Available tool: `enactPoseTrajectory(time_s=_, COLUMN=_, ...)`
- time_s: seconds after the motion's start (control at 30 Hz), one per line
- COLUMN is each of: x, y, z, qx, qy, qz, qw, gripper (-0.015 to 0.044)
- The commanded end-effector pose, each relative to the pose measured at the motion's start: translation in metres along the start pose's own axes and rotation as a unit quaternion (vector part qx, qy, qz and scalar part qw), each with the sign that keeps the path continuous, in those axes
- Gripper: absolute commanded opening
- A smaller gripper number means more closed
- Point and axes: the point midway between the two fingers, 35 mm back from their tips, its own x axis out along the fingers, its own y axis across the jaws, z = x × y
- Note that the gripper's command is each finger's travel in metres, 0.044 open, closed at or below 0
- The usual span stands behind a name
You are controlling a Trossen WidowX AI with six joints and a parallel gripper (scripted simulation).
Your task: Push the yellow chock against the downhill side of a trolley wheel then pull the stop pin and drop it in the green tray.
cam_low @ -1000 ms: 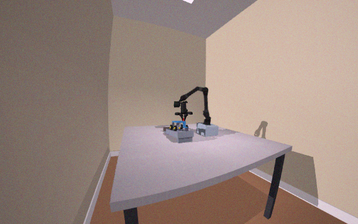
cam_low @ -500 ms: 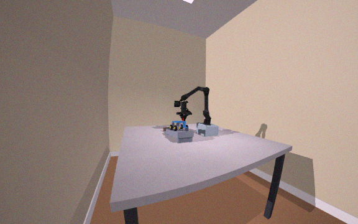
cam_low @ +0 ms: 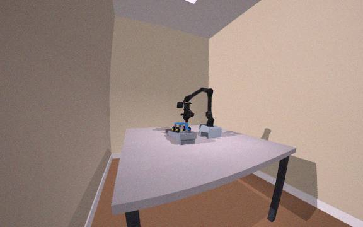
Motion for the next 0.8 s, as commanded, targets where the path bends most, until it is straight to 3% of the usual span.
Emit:
enactPoseTrajectory(time_s=0.0, x=0.002, y=0.001, z=0.001, qx=0.009, qy=0.000, qz=0.004, qw=1.000, gripper=0.0000)
enactPoseTrajectory(time_s=0.37, x=0.020, y=0.001, z=0.014, qx=0.028, qy=-0.004, qz=0.005, qw=1.000, gripper=0.0000)
enactPoseTrajectory(time_s=0.77, x=0.055, y=-0.011, z=0.015, qx=0.028, qy=-0.003, qz=-0.078, qw=0.997, gripper=0.0000)
